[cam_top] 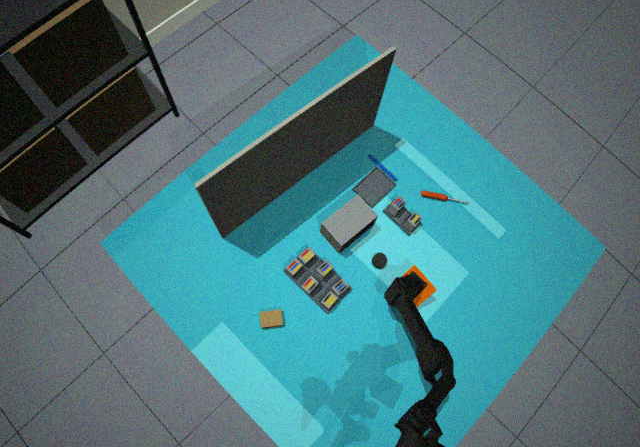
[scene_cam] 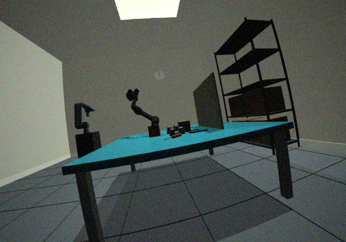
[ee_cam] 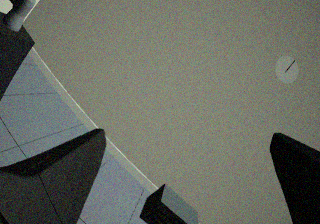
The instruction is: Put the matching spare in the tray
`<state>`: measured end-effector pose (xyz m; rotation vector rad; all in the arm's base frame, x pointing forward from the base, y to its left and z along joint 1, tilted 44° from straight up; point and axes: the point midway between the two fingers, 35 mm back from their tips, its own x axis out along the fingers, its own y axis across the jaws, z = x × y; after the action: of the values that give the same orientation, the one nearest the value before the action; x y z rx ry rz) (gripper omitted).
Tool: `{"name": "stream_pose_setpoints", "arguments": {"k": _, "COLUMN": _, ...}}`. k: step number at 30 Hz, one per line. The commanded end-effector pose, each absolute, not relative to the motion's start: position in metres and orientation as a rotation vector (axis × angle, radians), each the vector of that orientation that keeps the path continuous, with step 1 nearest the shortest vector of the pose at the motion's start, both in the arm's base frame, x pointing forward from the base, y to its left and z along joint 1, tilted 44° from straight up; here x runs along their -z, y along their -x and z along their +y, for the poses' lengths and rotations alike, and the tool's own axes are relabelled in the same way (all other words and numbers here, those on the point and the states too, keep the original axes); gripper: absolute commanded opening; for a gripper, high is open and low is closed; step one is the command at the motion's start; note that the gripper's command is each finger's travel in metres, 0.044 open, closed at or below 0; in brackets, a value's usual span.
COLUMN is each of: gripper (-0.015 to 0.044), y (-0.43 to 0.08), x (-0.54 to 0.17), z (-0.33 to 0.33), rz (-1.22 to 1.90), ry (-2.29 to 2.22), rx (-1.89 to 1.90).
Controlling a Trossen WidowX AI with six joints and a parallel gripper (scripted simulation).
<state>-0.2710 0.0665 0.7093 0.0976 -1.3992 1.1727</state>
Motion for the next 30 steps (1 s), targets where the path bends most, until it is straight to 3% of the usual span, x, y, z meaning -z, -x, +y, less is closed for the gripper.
{"name": "stream_pose_setpoints", "arguments": {"k": 1, "gripper": 0.044, "y": 0.2, "x": -0.731, "z": 0.076, "rz": -1.274, "ry": -0.132, "rx": -1.082}}
{"name": "stream_pose_setpoints", "arguments": {"k": 15, "gripper": 0.044, "y": 0.017, "x": -0.745, "z": 0.081, "rz": -0.97, "ry": -0.17, "rx": -0.825}}
{"name": "stream_pose_setpoints", "arguments": {"k": 30, "gripper": 0.044, "y": -0.181, "x": -0.693, "z": 0.057, "rz": -0.581, "ry": -0.146, "rx": -0.525}}
